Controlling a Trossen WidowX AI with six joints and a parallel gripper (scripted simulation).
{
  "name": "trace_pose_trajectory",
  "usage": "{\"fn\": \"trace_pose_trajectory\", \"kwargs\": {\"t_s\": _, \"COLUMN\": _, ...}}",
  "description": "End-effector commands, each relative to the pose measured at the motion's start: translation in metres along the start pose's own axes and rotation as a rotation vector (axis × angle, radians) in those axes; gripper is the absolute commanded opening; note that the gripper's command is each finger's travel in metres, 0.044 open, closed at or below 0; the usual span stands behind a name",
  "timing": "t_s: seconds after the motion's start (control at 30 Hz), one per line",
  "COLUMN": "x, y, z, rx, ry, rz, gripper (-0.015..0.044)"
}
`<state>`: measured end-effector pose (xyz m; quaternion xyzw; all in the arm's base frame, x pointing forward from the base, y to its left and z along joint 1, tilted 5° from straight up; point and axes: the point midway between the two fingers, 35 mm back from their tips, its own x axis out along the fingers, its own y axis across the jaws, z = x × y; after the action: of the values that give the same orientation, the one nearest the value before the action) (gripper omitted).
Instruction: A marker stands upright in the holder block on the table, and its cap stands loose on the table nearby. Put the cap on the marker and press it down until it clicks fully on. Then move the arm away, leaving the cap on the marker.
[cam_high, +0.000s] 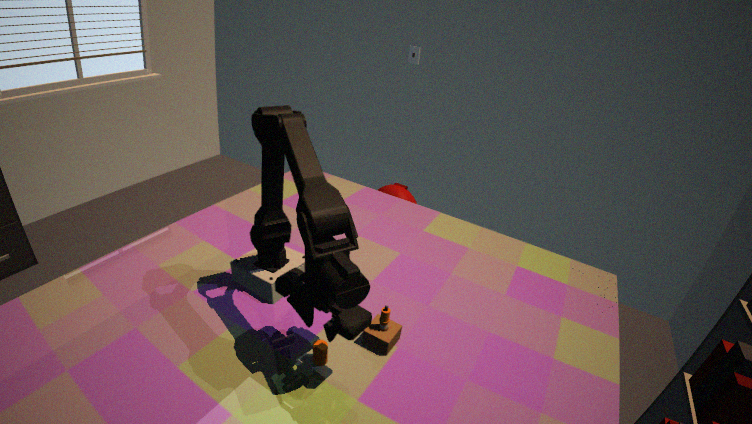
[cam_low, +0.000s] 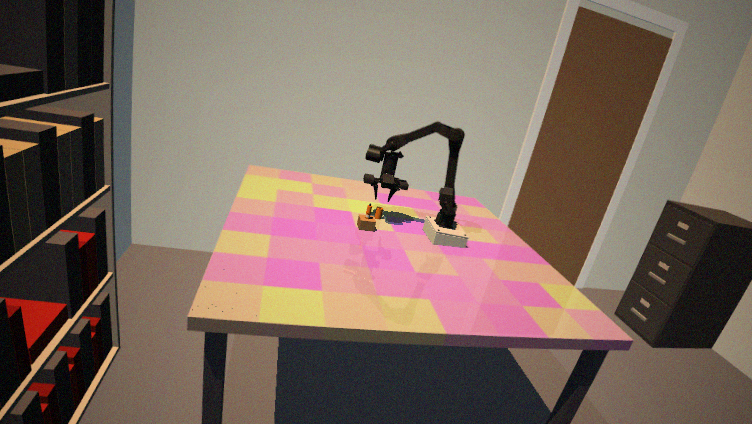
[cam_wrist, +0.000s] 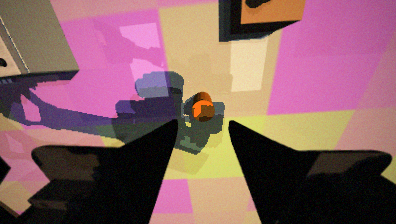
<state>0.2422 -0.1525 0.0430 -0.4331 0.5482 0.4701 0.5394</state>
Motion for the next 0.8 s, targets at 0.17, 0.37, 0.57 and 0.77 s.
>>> {"fn": "trace_pose_trajectory", "kwargs": {"t_s": 0.17, "x": 0.019, "y": 0.0, "z": -0.002, "rx": -0.007, "ry": -0.003, "rz": -0.002, "gripper": 0.0251}}
{"fn": "trace_pose_trajectory", "kwargs": {"t_s": 0.37, "x": 0.025, "y": 0.0, "z": -0.002, "rx": -0.007, "ry": -0.003, "rz": -0.002, "gripper": 0.0251}}
{"fn": "trace_pose_trajectory", "kwargs": {"t_s": 0.57, "x": 0.035, "y": -0.001, "z": -0.002, "rx": -0.007, "ry": -0.003, "rz": -0.002, "gripper": 0.0251}}
{"fn": "trace_pose_trajectory", "kwargs": {"t_s": 0.77, "x": 0.044, "y": -0.001, "z": -0.003, "rx": -0.007, "ry": -0.003, "rz": -0.002, "gripper": 0.0251}}
